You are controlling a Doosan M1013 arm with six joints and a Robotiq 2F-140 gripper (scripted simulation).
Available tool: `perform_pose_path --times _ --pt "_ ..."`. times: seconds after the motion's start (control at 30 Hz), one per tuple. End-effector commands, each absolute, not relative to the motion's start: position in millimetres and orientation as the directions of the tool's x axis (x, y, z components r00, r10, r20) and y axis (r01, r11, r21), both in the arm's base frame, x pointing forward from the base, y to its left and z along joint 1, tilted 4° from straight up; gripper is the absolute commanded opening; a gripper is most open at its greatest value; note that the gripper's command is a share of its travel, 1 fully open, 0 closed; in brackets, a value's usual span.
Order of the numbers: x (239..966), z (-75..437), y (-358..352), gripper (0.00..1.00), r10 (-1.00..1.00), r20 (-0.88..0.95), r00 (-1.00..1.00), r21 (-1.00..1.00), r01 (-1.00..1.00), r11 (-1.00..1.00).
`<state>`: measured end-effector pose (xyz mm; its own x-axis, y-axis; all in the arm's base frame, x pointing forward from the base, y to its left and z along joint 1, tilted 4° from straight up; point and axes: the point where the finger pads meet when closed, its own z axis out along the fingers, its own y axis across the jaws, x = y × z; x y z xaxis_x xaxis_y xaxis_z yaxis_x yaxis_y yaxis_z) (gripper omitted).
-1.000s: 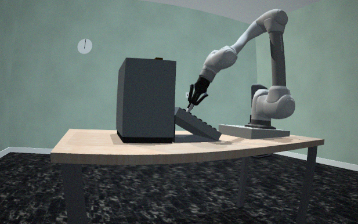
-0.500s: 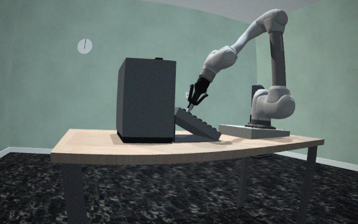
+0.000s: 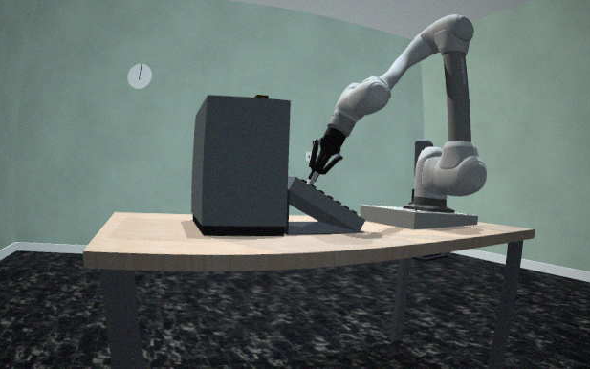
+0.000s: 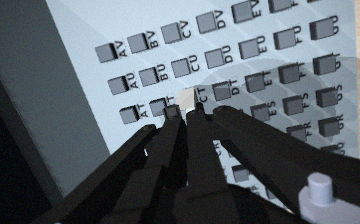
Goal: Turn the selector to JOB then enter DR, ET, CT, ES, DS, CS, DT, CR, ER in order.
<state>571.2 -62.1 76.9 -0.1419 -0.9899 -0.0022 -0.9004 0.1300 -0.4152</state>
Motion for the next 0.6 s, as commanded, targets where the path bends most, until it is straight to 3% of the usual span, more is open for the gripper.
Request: perform_pose_path --times 0.0,0.57 --pt "571.6 76.1 -62.1 0.00 -0.990 -0.002 -0.142 -0.415 -0.900 0.130" --pt "575.0 68.6 -62.6 0.00 -0.990 -0.002 -0.142 -0.415 -0.900 0.130"
